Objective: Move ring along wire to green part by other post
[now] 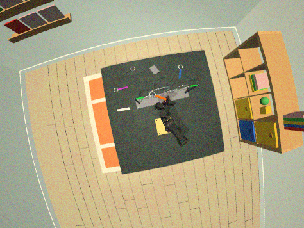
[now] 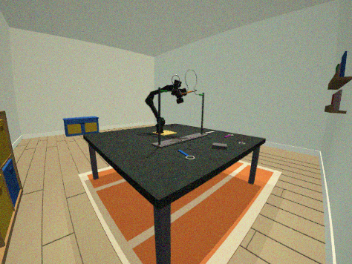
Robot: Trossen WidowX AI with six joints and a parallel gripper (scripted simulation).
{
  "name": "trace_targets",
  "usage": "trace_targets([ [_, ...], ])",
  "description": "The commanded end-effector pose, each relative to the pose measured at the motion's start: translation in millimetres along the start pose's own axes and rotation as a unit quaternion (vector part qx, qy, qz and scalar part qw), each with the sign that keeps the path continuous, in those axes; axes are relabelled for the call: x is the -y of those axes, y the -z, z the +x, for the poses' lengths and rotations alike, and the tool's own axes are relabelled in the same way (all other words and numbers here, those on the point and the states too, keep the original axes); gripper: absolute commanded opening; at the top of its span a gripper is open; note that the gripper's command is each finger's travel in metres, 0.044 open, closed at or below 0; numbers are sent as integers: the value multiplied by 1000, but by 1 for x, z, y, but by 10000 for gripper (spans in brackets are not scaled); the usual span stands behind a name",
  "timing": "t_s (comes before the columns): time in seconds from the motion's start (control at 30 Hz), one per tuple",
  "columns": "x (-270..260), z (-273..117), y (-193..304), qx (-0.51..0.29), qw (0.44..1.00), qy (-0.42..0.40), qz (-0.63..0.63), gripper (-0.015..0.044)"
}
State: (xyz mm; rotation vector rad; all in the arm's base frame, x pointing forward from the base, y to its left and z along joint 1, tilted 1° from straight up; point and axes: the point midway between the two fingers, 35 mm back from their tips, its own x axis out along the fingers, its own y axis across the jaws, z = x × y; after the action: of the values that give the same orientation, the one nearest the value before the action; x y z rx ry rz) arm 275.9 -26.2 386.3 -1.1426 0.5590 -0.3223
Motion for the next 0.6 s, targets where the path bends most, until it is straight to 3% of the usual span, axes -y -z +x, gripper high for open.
trace_targets([
  [0.0, -14, 4, 1, 10, 999, -20, 31, -150],
  [0.57, -79, 12, -16, 66, 968, -114, 216, -150],
])
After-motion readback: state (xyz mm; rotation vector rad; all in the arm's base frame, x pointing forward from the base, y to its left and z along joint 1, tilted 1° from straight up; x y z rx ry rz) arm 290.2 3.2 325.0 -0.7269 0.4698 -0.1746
